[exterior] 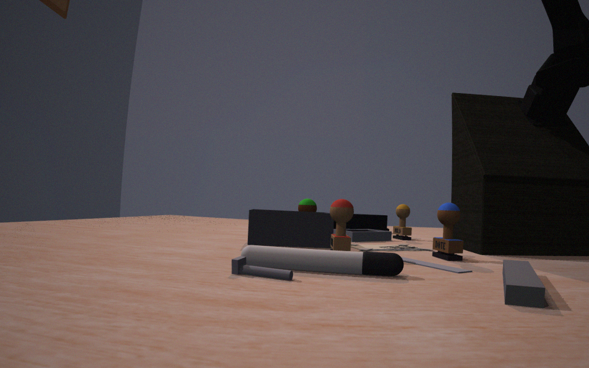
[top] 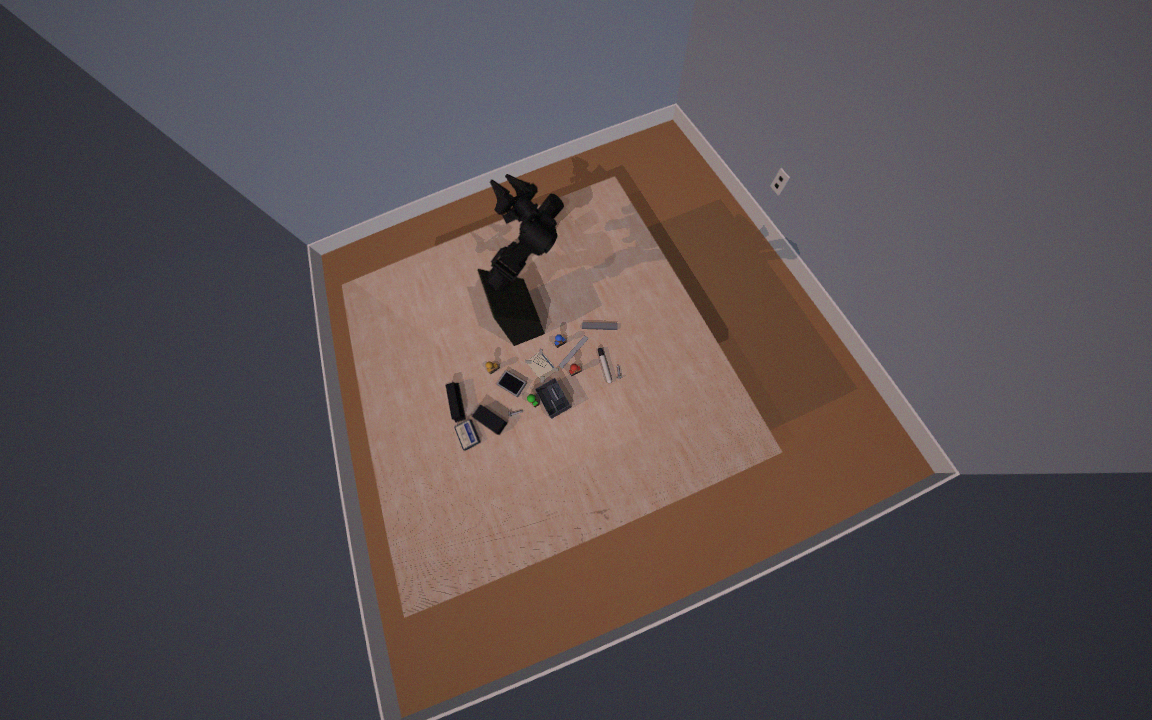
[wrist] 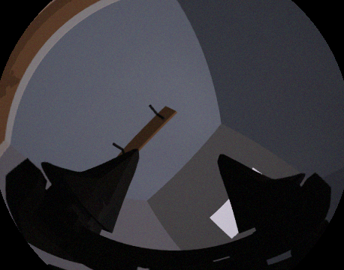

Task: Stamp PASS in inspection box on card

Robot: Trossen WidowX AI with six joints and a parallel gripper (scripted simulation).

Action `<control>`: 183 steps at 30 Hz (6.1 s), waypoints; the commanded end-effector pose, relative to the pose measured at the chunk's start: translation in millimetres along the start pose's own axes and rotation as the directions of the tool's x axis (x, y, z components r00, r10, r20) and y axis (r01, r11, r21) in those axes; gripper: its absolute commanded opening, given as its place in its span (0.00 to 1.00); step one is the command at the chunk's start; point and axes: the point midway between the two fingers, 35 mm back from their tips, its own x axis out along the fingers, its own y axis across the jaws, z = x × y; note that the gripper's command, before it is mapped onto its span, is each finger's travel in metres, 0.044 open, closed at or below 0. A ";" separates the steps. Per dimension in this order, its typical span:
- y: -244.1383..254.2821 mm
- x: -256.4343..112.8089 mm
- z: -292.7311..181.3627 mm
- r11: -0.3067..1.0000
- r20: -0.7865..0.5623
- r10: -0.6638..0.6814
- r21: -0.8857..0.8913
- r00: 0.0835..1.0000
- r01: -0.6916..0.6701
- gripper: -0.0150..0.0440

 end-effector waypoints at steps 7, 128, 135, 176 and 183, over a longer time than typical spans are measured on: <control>45.9 -21.2 2.5 0.978 0.046 0.183 -0.107 0.982 -0.178 0.64; -332.4 -555.1 252.9 0.659 0.725 0.484 -0.670 -0.490 -0.340 0.64; -329.2 -557.4 256.7 0.659 0.724 0.485 -0.671 -0.491 -0.340 0.64; -329.2 -557.4 256.7 0.659 0.724 0.485 -0.671 -0.491 -0.340 0.64; -329.2 -557.4 256.7 0.659 0.724 0.485 -0.671 -0.491 -0.340 0.64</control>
